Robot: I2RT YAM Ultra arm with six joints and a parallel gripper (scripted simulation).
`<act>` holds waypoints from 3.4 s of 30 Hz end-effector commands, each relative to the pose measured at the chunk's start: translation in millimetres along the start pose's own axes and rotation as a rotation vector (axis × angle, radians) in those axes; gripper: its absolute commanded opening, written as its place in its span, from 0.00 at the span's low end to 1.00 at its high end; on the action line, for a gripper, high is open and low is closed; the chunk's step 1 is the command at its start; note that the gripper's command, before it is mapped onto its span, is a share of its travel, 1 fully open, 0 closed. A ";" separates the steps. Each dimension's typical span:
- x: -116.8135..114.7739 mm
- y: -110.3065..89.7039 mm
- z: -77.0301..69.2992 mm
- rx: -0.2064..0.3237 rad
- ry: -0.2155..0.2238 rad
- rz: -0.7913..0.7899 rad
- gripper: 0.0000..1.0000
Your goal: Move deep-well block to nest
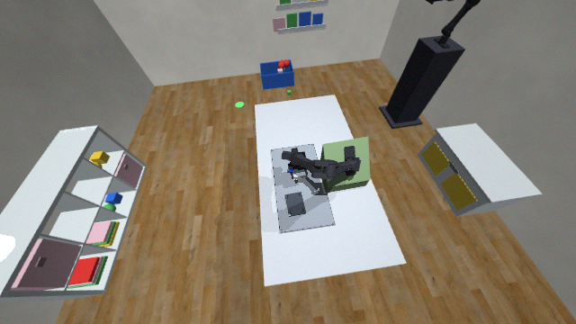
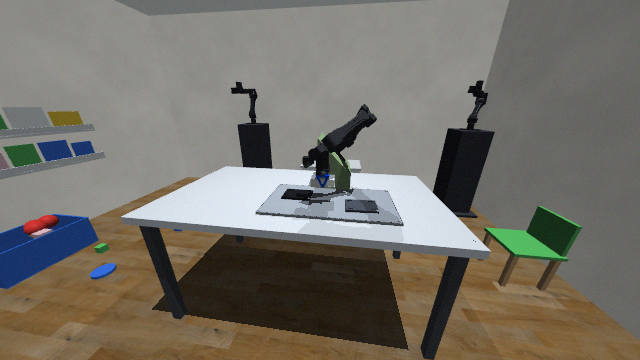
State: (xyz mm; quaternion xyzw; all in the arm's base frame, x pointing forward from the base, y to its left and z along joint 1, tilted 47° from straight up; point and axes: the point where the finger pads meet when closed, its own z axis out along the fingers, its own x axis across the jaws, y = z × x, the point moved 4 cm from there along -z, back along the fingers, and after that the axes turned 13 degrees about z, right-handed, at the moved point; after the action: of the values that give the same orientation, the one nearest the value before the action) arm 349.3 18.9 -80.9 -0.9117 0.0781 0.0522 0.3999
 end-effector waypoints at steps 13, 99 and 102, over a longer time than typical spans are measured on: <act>8.1 -41.7 -10.4 0.000 0.030 0.018 0.00; 23.4 -213.3 -11.2 0.003 0.030 0.017 0.00; 23.7 -213.1 -11.2 0.003 0.030 0.017 0.00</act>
State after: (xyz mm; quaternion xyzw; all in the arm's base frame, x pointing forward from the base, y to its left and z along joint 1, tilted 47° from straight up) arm 406.7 159.4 72.4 -0.9110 0.0851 0.0525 0.4002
